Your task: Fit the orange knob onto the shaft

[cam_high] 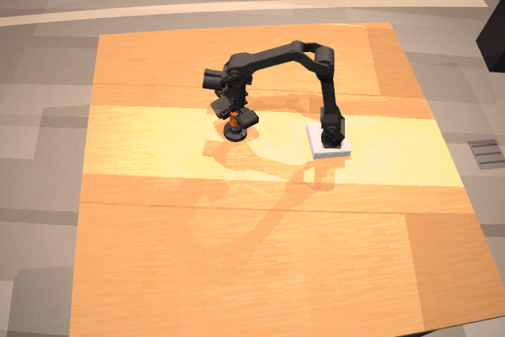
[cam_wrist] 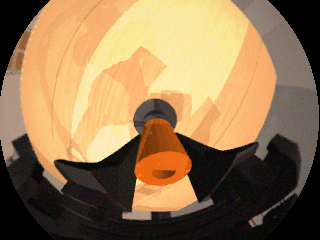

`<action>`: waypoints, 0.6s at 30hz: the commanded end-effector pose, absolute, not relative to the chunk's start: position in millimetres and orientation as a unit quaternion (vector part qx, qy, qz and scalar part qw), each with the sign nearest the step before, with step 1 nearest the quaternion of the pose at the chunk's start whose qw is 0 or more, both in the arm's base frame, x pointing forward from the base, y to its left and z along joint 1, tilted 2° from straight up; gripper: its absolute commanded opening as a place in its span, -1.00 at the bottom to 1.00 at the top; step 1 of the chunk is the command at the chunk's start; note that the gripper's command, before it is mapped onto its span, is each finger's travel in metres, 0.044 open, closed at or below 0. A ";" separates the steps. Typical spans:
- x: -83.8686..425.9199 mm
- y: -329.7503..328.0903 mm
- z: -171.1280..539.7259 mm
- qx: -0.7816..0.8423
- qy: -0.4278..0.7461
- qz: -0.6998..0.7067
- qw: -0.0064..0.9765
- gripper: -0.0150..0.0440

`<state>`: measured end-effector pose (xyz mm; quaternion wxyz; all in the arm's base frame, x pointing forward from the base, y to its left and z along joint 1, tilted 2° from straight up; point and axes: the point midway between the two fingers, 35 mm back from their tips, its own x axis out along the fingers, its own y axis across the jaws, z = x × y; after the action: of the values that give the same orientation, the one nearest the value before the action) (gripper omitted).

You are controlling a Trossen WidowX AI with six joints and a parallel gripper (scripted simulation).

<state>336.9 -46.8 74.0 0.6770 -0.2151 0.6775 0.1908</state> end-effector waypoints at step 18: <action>337.7 -47.8 72.6 -0.270 0.661 0.243 0.657 -0.49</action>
<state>336.2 -46.9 73.7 0.6580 -0.2663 0.6613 0.2425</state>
